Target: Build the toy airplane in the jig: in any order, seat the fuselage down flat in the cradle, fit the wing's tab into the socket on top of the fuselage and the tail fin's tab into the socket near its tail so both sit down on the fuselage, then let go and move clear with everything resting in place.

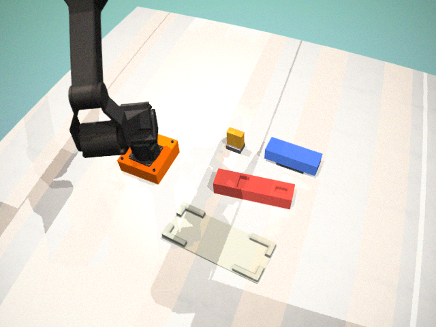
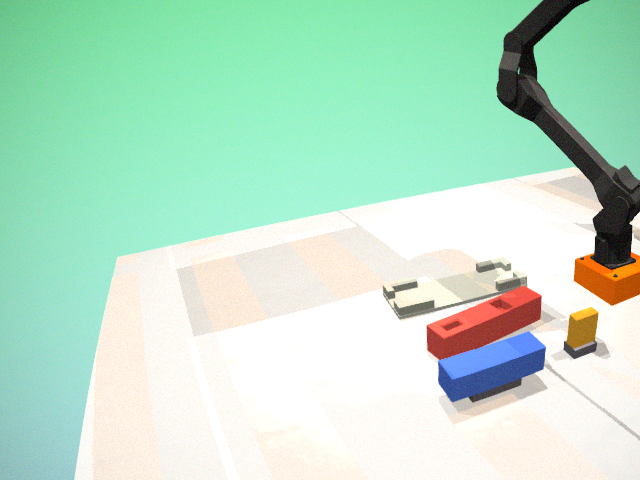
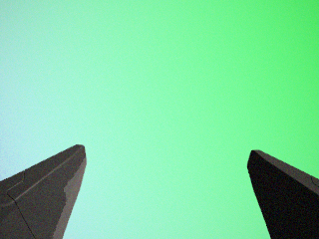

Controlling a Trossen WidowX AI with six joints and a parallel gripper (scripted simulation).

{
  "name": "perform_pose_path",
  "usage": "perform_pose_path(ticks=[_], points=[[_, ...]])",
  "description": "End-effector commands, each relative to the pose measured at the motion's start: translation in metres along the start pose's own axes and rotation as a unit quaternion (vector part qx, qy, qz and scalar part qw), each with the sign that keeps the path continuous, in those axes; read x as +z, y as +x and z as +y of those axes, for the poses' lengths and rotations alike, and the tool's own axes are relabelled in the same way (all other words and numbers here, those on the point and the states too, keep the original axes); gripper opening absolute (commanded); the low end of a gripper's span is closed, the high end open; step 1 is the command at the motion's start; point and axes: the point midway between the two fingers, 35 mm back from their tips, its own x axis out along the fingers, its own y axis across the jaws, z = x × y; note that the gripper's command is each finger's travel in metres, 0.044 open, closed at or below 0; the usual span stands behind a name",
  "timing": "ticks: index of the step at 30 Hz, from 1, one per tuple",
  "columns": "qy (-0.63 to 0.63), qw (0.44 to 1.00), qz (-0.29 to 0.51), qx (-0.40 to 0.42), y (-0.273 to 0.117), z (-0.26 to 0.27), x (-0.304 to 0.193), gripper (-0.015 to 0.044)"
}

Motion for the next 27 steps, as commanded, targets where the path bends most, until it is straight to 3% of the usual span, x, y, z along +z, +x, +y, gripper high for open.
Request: perform_pose_path(ticks=[1, 6, 14, 20, 27], points=[[0.0, 1.0, 0.0, 0.0, 0.0, 0.0, 0.0, 0.0426], [0.014, 0.995, 0.089, 0.034, 0.028, 0.025, -0.033, 0.044], [0.09, 0.948, 0.295, 0.077, 0.06, 0.066, -0.141, 0.044], [0.158, 0.893, 0.412, 0.084, 0.051, 0.085, -0.213, 0.044], [0.206, 0.8, 0.556, 0.084, 0.007, 0.104, -0.294, 0.044]])
